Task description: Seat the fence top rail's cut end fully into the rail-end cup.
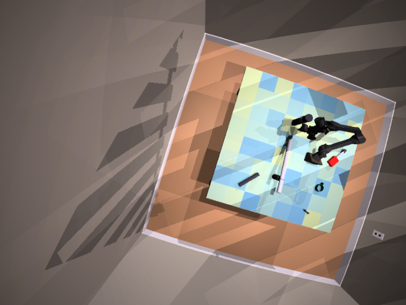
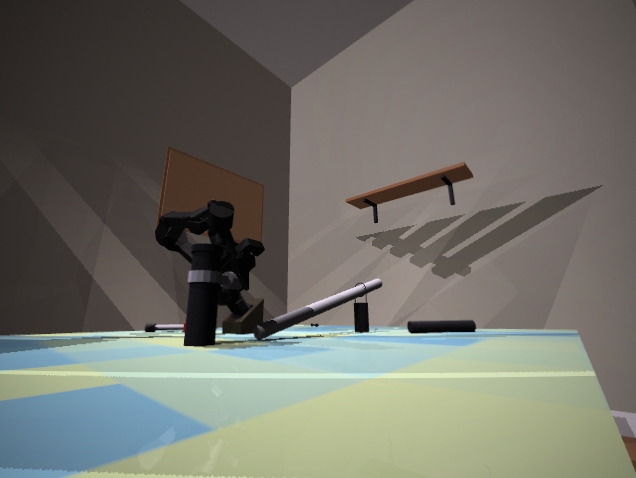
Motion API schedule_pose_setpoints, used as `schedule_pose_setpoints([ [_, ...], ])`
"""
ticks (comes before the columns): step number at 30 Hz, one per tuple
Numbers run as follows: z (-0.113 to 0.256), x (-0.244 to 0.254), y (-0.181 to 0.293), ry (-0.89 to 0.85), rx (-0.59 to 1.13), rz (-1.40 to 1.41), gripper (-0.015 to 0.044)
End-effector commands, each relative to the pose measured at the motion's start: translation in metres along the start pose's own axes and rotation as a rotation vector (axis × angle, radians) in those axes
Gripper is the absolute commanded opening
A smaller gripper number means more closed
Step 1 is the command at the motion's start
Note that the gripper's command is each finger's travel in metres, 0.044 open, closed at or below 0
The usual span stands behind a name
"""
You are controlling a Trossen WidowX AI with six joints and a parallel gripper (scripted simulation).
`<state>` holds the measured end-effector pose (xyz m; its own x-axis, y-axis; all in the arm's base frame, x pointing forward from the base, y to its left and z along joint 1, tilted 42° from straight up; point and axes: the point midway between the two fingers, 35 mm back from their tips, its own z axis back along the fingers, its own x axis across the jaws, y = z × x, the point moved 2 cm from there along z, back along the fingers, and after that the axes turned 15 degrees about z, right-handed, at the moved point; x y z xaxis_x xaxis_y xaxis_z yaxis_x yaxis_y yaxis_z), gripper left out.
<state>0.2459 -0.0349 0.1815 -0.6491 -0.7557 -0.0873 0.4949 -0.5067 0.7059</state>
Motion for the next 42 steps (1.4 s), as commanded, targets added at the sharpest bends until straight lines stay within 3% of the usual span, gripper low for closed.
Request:
schedule_pose_setpoints([
  [1,-0.002,-0.003,0.000,-0.006,0.015,-0.025,0.0000],
  [42,-0.011,-0.018,0.005,-0.031,0.110,-0.197,0.0000],
])
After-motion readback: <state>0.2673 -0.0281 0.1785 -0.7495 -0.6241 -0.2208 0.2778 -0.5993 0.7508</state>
